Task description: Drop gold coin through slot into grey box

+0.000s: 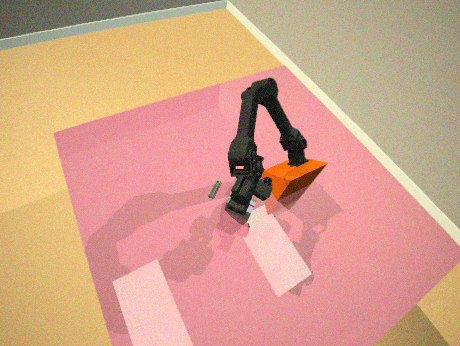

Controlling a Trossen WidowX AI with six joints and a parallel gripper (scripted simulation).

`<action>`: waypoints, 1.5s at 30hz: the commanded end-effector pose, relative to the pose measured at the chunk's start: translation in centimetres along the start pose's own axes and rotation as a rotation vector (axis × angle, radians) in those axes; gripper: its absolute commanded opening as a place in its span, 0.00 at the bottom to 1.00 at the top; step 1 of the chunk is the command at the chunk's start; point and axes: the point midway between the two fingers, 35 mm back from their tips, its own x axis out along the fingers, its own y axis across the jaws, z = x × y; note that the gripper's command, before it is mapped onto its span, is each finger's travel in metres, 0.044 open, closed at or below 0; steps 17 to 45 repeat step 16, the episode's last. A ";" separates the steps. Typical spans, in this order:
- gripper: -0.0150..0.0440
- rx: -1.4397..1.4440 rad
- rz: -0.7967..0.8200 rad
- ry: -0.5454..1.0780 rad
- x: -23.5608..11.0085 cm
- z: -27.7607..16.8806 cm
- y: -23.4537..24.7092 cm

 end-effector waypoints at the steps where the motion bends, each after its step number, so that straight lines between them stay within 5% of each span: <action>1: 1.00 0.005 -0.007 -0.002 -1.5 0.0 -0.1; 5: 1.00 0.000 0.002 0.001 -4.9 0.1 0.4; 45: 1.00 0.000 0.002 0.001 -4.9 0.1 0.4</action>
